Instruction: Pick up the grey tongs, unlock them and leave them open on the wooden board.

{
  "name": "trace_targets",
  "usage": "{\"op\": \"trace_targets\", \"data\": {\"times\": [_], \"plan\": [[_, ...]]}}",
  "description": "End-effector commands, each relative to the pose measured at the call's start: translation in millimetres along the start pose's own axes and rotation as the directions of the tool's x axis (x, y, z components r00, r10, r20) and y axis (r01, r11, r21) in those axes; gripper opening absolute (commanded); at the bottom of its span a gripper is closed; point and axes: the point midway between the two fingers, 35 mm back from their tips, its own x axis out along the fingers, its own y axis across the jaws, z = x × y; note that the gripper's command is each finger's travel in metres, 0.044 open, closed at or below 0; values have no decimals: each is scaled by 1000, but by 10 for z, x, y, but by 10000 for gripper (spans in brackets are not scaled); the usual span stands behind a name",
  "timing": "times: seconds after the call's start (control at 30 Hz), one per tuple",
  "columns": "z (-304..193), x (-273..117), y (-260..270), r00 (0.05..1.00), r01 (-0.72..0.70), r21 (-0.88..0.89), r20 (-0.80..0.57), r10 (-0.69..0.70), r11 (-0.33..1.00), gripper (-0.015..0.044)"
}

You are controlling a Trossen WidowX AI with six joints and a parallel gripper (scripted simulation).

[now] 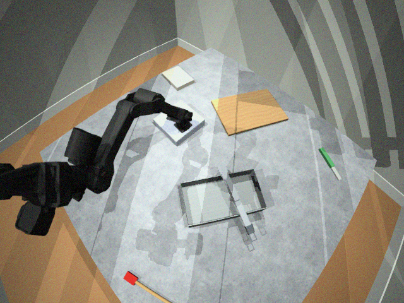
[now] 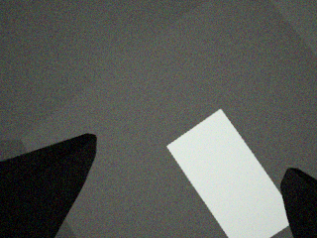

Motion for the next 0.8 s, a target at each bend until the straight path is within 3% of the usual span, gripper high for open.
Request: {"op": "trace_targets", "data": {"times": [0.0,0.13,0.27,0.43,0.6,0.77], "plan": [[25,-1,-6,1000,-1,14,10,1,1000,374],[325,-33,-89,992,-37,188,128,13,982,269],[893,-181,-299,935,-186,461,353,13,868,260],[1546,-539,-656,789,-482,644,614,-26,594,260],[2040,-1054,-1068,575,-778,579,813,-92,244,260],[2348,-1691,-1541,310,-950,294,933,-184,-106,260]]}}
